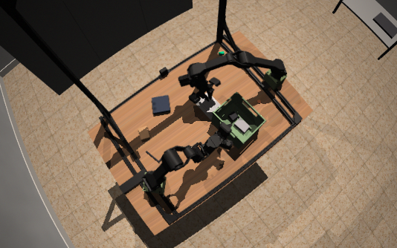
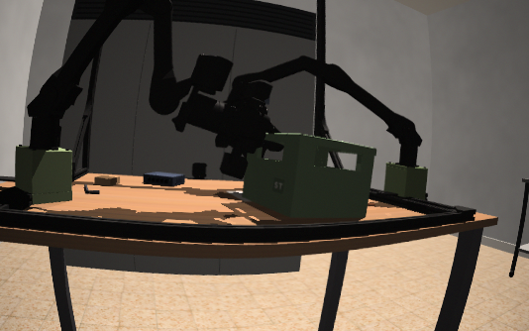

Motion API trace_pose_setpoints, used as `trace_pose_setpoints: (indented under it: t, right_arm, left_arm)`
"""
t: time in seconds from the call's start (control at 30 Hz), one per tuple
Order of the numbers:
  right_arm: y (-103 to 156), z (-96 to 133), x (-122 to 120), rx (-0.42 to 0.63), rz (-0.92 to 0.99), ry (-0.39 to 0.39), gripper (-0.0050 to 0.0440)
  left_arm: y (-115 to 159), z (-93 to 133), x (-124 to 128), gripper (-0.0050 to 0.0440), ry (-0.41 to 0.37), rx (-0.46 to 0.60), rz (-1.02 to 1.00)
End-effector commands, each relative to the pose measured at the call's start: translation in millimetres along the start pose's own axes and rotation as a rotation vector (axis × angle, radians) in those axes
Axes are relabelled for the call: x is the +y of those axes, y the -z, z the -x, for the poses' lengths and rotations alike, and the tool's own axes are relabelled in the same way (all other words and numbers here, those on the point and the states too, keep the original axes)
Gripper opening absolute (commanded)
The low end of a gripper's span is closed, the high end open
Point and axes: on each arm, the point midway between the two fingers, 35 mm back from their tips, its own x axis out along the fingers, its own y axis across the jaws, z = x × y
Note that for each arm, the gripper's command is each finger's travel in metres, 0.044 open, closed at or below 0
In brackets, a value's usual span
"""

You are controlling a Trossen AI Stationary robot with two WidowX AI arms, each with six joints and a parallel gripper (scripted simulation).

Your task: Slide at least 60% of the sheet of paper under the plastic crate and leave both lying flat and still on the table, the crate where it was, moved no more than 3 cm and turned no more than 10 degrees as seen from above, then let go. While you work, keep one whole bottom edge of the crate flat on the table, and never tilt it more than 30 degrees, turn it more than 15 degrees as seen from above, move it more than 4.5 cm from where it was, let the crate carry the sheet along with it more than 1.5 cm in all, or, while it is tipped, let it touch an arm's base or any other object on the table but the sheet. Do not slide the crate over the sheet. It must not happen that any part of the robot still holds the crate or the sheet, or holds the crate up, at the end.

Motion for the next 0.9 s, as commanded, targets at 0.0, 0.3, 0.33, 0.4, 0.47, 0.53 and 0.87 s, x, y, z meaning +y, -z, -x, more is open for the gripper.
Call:
trace_pose_setpoints:
  t: [0.0, 0.3, 0.33, 0.4, 0.47, 0.53, 0.87]
  right_arm:
    - [-0.7, 1.4, 27.2, -0.002, 0.012, -0.072, 0.0]
    - [-0.6, 1.9, 29.3, -0.002, 0.012, -0.072, 0.0]
    - [-0.6, 1.9, 29.3, -0.002, 0.012, -0.072, 0.0]
    - [-0.6, 1.9, 29.3, -0.002, 0.012, -0.072, 0.0]
    - [-0.6, 1.9, 29.3, -0.002, 0.012, -0.072, 0.0]
    - [-0.6, 1.9, 29.3, -0.002, 0.012, -0.072, 0.0]
    - [-0.6, 2.0, 29.8, -0.002, 0.012, -0.072, 0.0]
  left_arm:
    - [0.3, -0.6, -0.3, 0.006, 0.001, 0.005, -0.007]
    - [0.3, -0.6, -0.3, 0.006, 0.001, 0.005, -0.007]
    - [0.3, -0.6, -0.3, 0.006, 0.001, 0.005, -0.007]
    - [0.3, -0.6, -0.3, 0.006, 0.001, 0.005, -0.007]
    - [0.3, -0.6, -0.3, 0.006, 0.001, 0.005, -0.007]
    - [0.3, -0.6, -0.3, 0.006, 0.001, 0.005, -0.007]
    - [0.3, -0.6, -0.3, 0.006, 0.001, 0.005, -0.007]
